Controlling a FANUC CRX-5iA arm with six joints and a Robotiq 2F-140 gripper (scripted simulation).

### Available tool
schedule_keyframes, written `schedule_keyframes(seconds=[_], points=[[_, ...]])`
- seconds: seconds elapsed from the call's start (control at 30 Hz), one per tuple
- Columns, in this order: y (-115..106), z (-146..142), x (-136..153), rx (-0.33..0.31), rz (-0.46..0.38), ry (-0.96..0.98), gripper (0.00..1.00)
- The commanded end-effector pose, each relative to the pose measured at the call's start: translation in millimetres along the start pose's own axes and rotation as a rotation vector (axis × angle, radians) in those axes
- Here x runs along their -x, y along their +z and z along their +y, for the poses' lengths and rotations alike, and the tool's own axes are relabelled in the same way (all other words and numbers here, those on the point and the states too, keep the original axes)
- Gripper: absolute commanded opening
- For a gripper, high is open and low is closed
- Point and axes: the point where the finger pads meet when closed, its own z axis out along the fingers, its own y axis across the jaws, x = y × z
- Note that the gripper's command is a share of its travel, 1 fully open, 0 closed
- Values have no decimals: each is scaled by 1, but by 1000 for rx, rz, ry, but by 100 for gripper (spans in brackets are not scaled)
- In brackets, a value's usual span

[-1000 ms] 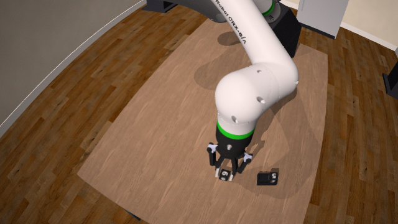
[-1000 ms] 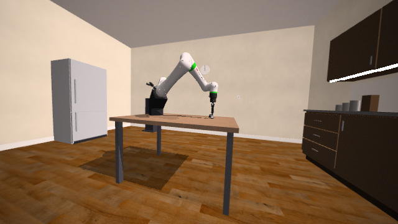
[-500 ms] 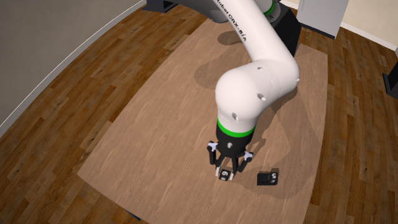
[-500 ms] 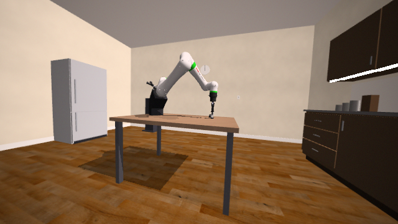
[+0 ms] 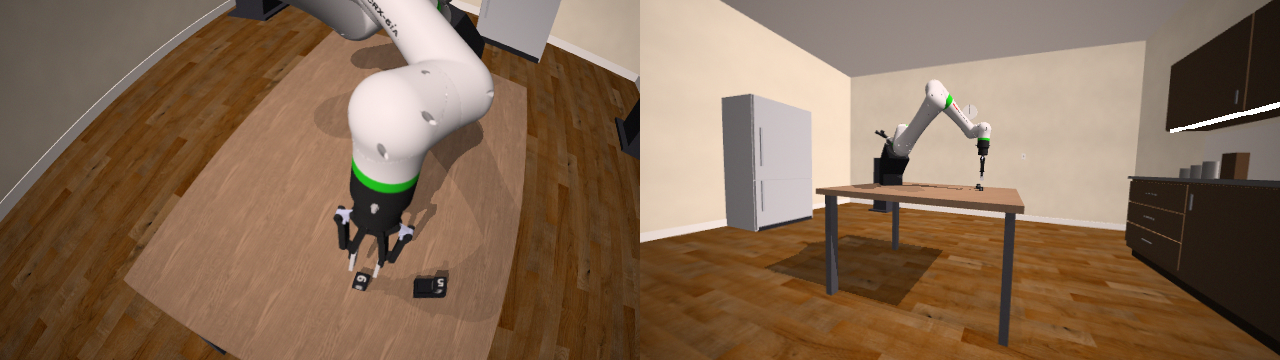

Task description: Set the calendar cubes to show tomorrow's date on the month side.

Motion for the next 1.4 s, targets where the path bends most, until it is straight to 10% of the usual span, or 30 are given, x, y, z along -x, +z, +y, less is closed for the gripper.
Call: schedule_keyframes(seconds=[0.0, 0.3, 0.33, 1.03, 1.37], points=[[-13, 0, 0, 0, 0, 0, 35], [-20, 0, 0, 0, 0, 0, 35], [-20, 0, 0, 0, 0, 0, 100], [-20, 0, 0, 0, 0, 5, 100], [-18, 0, 0, 0, 0, 295, 100]])
